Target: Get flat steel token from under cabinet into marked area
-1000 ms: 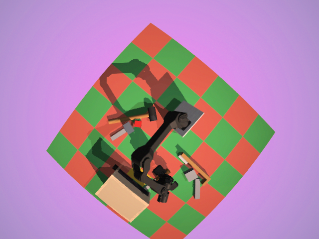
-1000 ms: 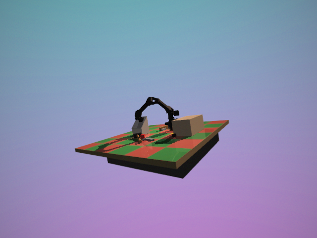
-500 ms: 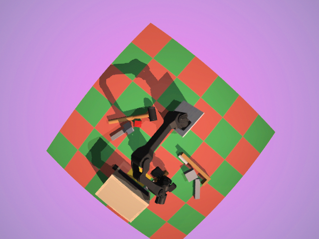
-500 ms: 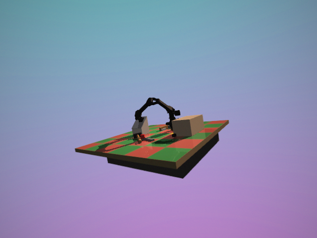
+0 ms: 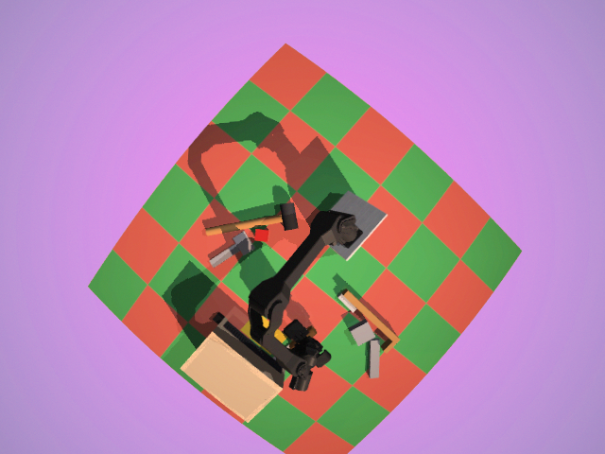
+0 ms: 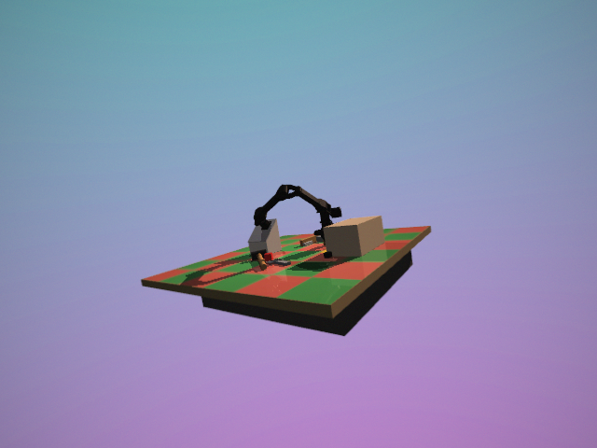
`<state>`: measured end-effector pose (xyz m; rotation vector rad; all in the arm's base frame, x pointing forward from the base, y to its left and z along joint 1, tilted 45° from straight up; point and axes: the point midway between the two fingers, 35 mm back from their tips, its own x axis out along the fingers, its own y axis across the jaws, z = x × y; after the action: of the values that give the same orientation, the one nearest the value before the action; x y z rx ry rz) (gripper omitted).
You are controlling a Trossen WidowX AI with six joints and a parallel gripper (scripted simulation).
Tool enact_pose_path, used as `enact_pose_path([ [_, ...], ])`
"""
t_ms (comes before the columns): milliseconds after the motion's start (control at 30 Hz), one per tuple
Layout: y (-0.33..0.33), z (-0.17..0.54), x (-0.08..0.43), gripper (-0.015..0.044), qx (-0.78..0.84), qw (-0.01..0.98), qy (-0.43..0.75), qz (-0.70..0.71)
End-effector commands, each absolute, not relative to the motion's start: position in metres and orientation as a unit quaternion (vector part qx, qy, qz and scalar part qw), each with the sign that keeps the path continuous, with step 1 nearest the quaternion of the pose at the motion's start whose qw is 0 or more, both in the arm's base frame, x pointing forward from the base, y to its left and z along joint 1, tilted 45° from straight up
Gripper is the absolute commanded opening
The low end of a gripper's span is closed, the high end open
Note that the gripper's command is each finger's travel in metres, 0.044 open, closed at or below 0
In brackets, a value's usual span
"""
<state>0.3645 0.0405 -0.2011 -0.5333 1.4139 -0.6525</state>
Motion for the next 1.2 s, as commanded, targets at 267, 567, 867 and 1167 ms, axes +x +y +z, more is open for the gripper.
enact_pose_path([
  [267,0.039,-0.198,0.383,0.0,-0.236,0.686,0.623,-0.294],
  [567,0.038,-0.197,0.392,0.0,-0.236,0.686,0.623,-0.294],
  [867,0.038,-0.195,0.398,0.0,-0.236,0.686,0.622,-0.294],
  [1167,0.037,-0.196,0.398,0.0,-0.236,0.686,0.622,-0.294],
])
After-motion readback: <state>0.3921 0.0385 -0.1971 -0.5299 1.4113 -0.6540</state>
